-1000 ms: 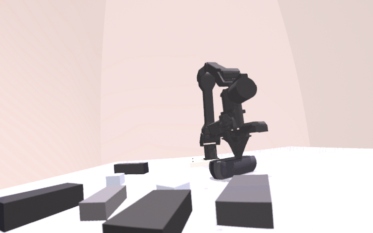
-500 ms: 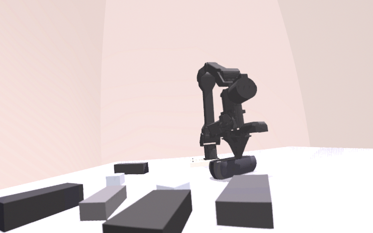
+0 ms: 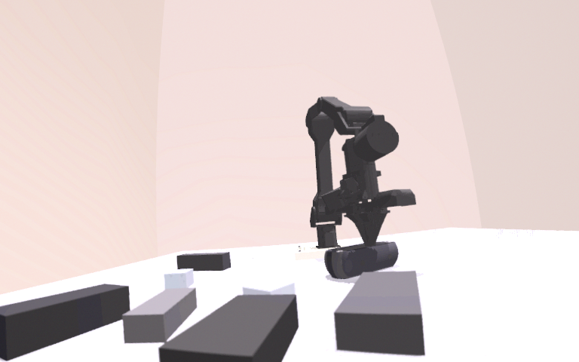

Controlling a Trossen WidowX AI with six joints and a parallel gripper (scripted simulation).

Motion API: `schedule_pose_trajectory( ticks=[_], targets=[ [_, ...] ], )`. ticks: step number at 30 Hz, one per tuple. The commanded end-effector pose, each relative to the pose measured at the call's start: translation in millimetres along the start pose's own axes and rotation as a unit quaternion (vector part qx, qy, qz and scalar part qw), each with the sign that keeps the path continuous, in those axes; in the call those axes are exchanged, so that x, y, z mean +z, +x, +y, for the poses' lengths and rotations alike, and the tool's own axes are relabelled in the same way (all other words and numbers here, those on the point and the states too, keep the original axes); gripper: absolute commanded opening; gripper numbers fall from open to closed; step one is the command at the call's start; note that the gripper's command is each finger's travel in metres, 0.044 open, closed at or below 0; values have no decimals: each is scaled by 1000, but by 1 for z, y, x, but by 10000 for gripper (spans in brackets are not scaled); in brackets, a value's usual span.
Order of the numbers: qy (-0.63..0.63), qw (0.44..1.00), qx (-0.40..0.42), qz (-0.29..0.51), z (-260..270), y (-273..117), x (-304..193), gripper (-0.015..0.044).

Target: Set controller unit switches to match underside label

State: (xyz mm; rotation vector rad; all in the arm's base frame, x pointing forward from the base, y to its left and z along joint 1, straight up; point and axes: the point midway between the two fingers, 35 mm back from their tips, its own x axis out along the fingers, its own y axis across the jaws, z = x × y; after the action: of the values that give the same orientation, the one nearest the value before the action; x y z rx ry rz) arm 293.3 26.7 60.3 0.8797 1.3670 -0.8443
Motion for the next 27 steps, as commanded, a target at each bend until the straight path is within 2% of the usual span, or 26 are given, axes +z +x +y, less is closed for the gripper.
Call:
schedule_pose_trajectory(
  ticks=[1, 4, 9, 17, 27],
  targets=[
    [1, 1000, -2, 0, -1, 2, 0, 0],
    [0, 1000, 0, 0, 0, -2, 0, 0],
    [1, 1000, -2, 0, -1, -44, 0, 0],
    [1, 1000, -2, -1, -2, -44, 20, 0],
    [1, 1000, -2, -1, -1, -32, 20, 0]
  ],
)
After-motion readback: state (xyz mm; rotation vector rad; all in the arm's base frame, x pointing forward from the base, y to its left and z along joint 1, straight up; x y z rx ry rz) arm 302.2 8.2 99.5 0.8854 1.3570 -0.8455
